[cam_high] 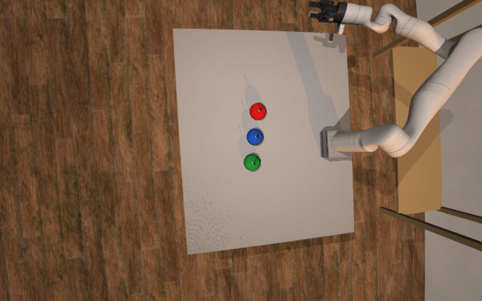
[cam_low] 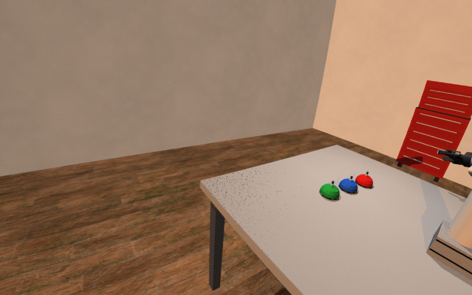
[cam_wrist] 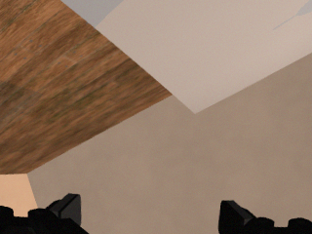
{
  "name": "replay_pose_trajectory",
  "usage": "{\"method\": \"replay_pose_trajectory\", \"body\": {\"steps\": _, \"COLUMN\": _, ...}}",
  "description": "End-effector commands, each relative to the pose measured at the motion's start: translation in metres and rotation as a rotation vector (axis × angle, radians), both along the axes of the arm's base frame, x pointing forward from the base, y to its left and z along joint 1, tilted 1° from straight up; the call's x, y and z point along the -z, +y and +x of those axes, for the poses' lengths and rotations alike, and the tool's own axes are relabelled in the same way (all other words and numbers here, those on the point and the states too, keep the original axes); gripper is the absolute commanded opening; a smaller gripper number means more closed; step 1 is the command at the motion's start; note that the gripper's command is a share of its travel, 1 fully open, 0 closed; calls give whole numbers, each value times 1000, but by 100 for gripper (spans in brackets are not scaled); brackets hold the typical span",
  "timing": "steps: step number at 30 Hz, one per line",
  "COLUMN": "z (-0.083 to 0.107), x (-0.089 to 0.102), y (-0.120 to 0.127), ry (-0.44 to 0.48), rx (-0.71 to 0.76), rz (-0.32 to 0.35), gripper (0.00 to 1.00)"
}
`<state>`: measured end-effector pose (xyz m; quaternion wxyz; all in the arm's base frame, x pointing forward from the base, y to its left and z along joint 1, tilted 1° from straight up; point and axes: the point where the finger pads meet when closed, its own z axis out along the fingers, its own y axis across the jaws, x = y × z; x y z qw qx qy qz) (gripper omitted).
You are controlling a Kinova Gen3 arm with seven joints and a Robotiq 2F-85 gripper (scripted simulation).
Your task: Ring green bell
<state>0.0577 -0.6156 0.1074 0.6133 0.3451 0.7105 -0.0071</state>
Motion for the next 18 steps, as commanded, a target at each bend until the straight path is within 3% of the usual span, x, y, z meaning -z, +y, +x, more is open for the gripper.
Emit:
{"method": "replay_pose_trajectory", "body": {"steps": 1, "z": 0, "x": -1, "y": 0, "ry": 0, "rx": 0, "rz": -2, "gripper": 100}}
{"method": "replay_pose_trajectory", "body": {"steps": 10, "z": 3, "x": -2, "y": -2, "ry": -2, "rx": 2, "rz": 3, "gripper": 100}}
{"method": "replay_pose_trajectory", "body": {"steps": 18, "z": 17, "x": -4, "y": -9, "ry": -12, "rx": 14, "rz": 28, "gripper": 100}}
